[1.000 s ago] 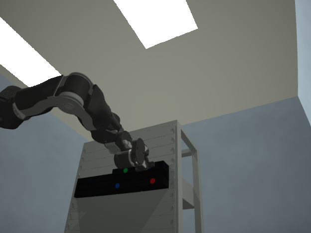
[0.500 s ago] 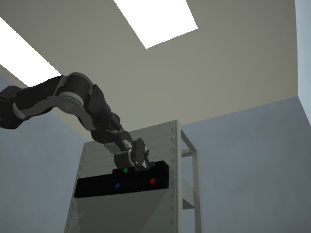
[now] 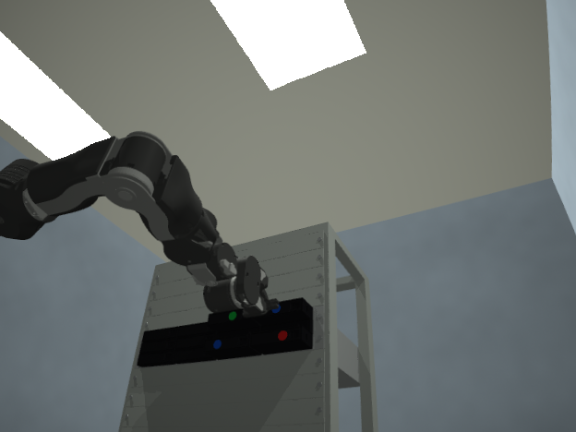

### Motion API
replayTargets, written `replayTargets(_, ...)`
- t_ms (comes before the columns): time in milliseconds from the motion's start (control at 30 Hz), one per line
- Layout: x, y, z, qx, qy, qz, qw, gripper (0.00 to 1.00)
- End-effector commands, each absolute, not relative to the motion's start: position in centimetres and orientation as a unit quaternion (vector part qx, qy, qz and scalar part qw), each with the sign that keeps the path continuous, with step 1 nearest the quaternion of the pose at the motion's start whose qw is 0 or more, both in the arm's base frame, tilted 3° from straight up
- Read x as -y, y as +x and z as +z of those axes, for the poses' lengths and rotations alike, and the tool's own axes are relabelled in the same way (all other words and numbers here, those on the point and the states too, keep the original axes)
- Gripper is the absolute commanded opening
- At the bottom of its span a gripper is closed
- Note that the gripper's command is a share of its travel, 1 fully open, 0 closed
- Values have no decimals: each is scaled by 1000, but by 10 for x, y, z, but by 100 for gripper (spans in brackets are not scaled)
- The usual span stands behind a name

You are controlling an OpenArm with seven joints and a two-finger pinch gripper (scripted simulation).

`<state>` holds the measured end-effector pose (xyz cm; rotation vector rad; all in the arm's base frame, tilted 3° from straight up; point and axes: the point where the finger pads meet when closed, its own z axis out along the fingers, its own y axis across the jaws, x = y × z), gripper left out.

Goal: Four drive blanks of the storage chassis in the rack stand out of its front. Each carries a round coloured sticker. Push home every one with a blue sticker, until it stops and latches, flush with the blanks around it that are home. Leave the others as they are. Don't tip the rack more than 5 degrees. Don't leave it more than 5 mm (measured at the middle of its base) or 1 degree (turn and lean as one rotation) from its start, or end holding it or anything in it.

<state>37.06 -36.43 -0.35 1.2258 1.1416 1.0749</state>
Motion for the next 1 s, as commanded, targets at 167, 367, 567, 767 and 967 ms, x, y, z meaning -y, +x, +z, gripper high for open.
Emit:
replayTargets(167,328,361,-20,-475,519,451,549,0)
replayTargets(367,287,351,-38,-475,519,451,549,0)
replayTargets(567,261,345,-49,-475,519,451,549,0)
replayTargets(767,258,345,-52,-475,520,450,549,0)
replayTargets(967,259,348,-52,-475,521,449,549,0)
